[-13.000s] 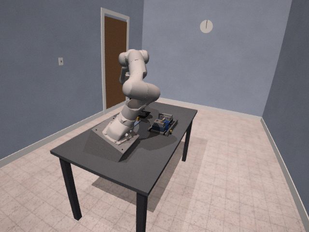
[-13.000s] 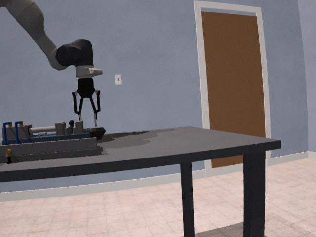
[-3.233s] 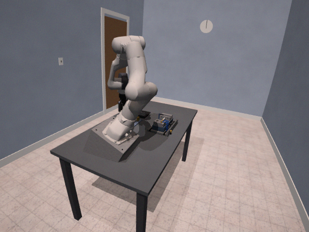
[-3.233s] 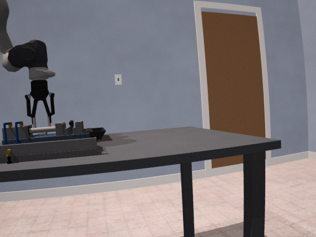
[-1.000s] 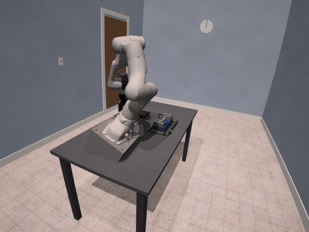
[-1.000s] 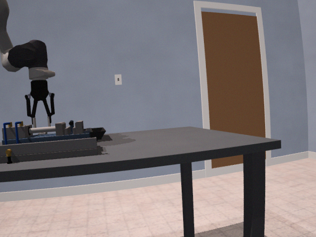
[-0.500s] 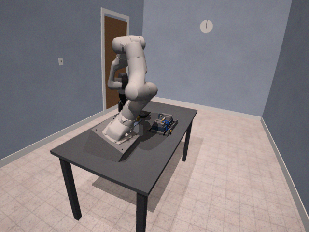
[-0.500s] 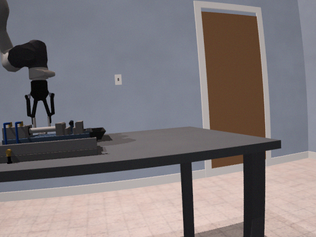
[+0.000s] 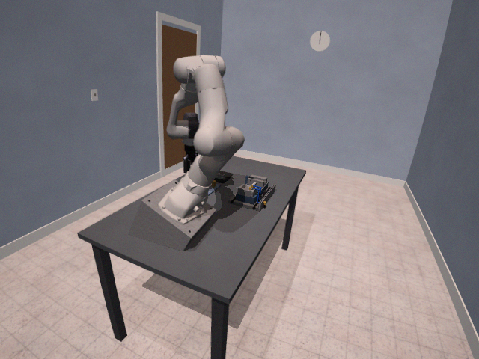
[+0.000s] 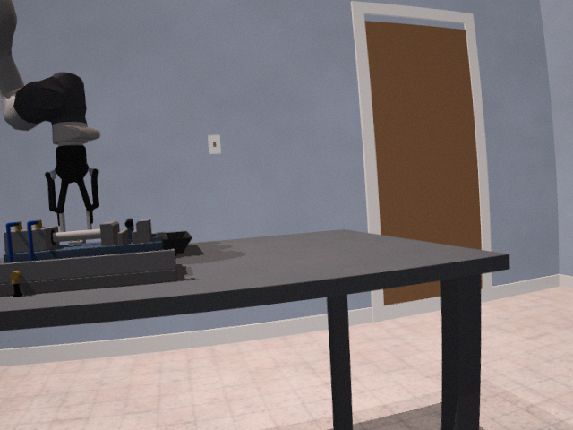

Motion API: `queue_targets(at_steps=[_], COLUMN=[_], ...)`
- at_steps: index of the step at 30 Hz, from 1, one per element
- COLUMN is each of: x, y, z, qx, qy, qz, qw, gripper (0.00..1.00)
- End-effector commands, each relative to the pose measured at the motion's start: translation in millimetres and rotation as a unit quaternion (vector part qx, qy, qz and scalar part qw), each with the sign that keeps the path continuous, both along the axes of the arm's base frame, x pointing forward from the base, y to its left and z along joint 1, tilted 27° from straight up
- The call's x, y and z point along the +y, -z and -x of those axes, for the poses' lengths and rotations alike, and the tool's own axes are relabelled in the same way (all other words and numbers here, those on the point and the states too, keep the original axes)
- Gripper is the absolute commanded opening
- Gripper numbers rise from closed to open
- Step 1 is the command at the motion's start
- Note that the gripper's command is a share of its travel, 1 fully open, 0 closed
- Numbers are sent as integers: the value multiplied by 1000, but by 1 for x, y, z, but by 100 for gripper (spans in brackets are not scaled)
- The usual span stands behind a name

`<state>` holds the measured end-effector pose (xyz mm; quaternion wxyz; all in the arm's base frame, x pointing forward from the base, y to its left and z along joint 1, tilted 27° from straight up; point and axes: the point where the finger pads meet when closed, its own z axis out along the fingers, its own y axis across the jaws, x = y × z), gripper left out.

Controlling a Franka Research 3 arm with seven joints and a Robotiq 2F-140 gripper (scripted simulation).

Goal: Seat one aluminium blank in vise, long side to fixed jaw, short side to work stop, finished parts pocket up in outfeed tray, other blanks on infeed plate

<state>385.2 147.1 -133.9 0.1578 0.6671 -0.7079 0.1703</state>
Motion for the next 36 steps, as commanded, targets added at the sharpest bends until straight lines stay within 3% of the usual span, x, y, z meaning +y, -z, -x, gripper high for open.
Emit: queue_targets(at_steps=[1,36], x=[0,-5], y=[1,11], z=[1,1], qx=[1,1], qy=[-3,-3], qz=[0,0], qw=[1000,1000], gripper=[40,40])
